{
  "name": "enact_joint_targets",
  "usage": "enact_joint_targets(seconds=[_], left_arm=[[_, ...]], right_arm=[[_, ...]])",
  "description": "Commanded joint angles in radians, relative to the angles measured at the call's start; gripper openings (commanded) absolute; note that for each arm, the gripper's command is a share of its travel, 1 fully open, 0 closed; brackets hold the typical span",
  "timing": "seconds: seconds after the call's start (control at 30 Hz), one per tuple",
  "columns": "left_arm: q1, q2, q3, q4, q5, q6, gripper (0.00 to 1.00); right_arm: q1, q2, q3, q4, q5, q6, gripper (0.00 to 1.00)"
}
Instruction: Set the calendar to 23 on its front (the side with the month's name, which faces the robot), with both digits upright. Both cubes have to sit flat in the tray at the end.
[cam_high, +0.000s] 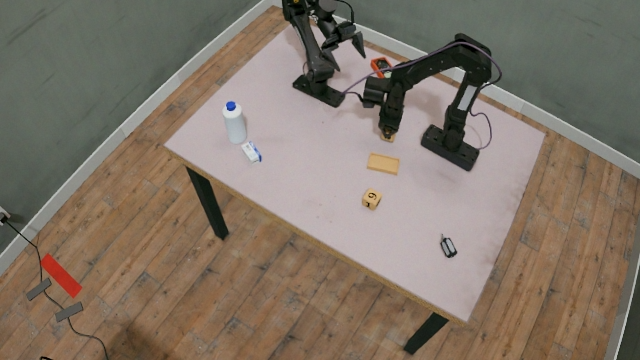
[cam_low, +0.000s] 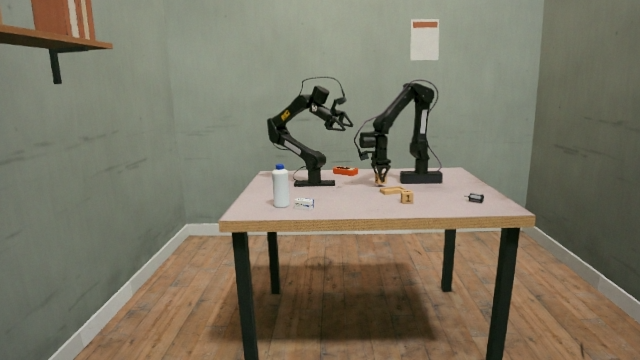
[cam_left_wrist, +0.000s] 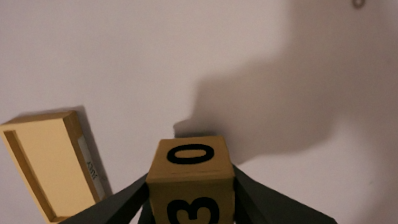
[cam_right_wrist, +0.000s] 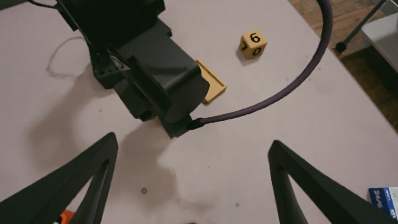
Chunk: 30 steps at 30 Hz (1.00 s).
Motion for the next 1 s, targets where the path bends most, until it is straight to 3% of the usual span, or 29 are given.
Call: enact_joint_targets(seconds=[0.0,0.07,0.23,0.97], left_arm=[[-0.006,0.008,0.003,0.01,0.0,0.125,0.4],[-0.006,0.008,0.003,0.01,0.0,0.125,0.4],[-0.009,0.009,0.012,0.009,0.0,0.4,0.4],[0.003,0.019,0.025,-0.013,0.008,1.233,0.4]], right_arm=[[-0.002,-0.015,0.019,-0.014,-0.009,-0.005,1.0],[-0.002,-0.015,0.019,-0.014,-0.009,-0.005,1.0],[-0.002,-0.015,0.019,-0.014,-0.009,-0.005,1.0],[-0.002,-0.015,0.019,-0.014,-0.009,-0.005,1.0]])
